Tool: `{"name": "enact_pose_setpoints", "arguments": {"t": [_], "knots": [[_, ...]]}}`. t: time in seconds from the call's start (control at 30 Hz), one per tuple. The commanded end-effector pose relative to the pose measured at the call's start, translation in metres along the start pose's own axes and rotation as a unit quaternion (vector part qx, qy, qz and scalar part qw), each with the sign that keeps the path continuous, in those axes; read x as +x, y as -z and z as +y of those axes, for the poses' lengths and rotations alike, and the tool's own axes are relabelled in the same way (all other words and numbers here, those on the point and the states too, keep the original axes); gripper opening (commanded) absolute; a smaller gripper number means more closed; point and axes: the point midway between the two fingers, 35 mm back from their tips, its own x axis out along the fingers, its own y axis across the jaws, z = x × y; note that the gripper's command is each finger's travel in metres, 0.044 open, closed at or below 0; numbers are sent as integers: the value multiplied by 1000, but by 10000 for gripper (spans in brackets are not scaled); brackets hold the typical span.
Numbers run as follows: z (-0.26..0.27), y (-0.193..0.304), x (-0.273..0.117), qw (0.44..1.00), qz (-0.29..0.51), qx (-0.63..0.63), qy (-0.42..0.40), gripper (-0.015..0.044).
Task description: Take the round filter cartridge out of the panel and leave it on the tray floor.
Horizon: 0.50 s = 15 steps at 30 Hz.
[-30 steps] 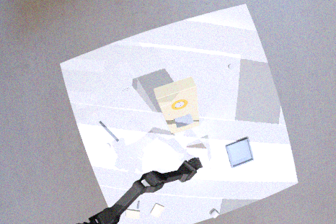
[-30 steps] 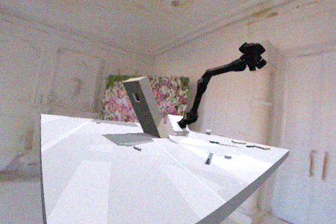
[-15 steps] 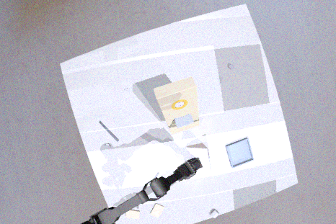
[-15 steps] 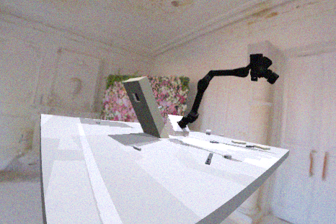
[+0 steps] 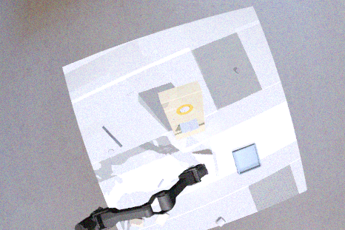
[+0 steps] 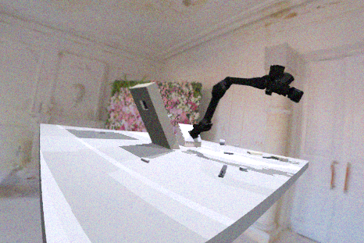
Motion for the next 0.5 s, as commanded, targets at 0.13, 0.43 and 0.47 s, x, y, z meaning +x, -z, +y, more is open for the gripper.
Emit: {"name": "enact_pose_setpoints", "arguments": {"t": [0.13, 0.43, 0.47], "knots": [[-57, 39, -34, 990, 62, -67, 111, 104], [-121, 87, -120, 941, 171, -149, 251, 104], [-126, 93, -133, 932, 186, -157, 267, 104]]}}
